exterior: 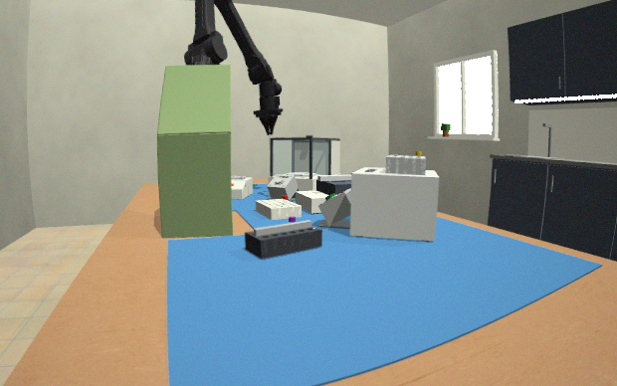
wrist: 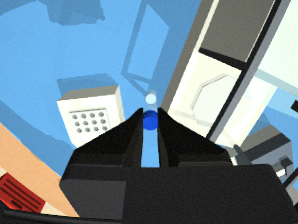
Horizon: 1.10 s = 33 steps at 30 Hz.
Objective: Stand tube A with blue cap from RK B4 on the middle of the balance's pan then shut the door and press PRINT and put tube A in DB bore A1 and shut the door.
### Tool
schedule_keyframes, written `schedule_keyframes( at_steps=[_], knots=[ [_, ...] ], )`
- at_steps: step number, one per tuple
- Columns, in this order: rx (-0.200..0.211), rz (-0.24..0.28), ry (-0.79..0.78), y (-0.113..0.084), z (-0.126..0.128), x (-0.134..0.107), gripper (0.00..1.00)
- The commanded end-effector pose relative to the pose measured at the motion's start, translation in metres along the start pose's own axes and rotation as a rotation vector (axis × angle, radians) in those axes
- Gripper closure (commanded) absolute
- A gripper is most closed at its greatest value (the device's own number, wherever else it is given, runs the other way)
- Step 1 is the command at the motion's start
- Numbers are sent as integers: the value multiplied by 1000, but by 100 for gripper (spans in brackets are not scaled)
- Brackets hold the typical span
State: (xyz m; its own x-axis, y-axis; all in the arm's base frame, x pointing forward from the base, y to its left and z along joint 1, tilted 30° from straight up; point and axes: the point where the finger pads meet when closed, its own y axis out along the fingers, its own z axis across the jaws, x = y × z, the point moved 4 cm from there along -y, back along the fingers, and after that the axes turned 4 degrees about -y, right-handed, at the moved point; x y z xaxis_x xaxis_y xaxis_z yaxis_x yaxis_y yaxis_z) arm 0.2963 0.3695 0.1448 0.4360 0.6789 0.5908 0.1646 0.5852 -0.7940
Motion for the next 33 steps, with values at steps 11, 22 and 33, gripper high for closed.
schedule_keyframes(
  at_steps=[11, 22, 33],
  knots=[
    [40, 82, -30, 47, 68, -43, 91],
    [60, 134, -86, 69, 124, -80, 91],
    [51, 122, -69, 78, 142, -100, 91]
  ],
)
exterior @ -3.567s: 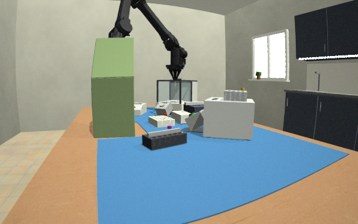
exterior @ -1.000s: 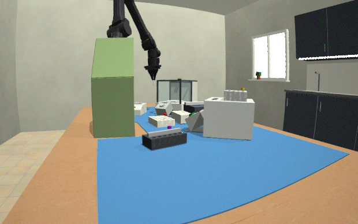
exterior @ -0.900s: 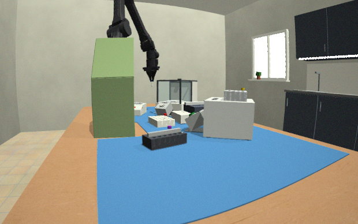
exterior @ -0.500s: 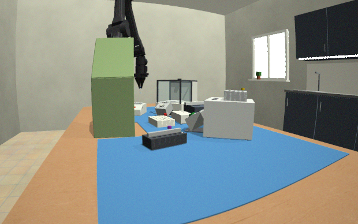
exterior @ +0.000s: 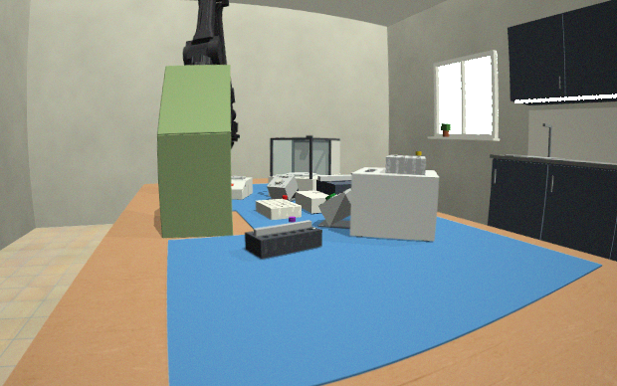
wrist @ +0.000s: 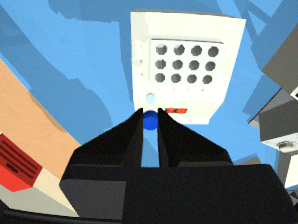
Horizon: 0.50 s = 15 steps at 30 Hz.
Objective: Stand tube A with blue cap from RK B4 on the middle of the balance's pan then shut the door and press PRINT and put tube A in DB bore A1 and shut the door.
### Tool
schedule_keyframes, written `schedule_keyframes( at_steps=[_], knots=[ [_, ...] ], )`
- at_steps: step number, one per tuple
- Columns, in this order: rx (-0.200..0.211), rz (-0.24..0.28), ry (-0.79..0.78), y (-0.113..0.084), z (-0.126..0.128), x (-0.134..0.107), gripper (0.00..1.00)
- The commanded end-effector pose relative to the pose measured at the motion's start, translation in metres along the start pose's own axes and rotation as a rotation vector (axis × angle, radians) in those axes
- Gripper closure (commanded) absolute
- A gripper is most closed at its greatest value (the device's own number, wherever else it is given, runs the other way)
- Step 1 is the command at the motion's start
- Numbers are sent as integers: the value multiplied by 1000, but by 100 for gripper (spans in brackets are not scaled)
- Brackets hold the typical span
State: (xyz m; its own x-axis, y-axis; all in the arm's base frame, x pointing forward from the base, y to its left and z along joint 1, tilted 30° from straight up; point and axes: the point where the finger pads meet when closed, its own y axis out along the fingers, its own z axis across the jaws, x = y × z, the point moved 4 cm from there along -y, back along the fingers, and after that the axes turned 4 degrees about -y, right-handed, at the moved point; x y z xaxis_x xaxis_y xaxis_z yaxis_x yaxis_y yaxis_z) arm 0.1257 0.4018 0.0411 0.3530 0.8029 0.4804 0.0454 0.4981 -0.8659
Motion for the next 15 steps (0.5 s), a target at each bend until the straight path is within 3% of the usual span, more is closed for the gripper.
schedule_keyframes(
  at_steps=[1, 15],
  knots=[
    [-12, -37, 38, -1, -11, 16, 91],
    [-6, -23, 18, -3, -6, 9, 91]
  ],
)
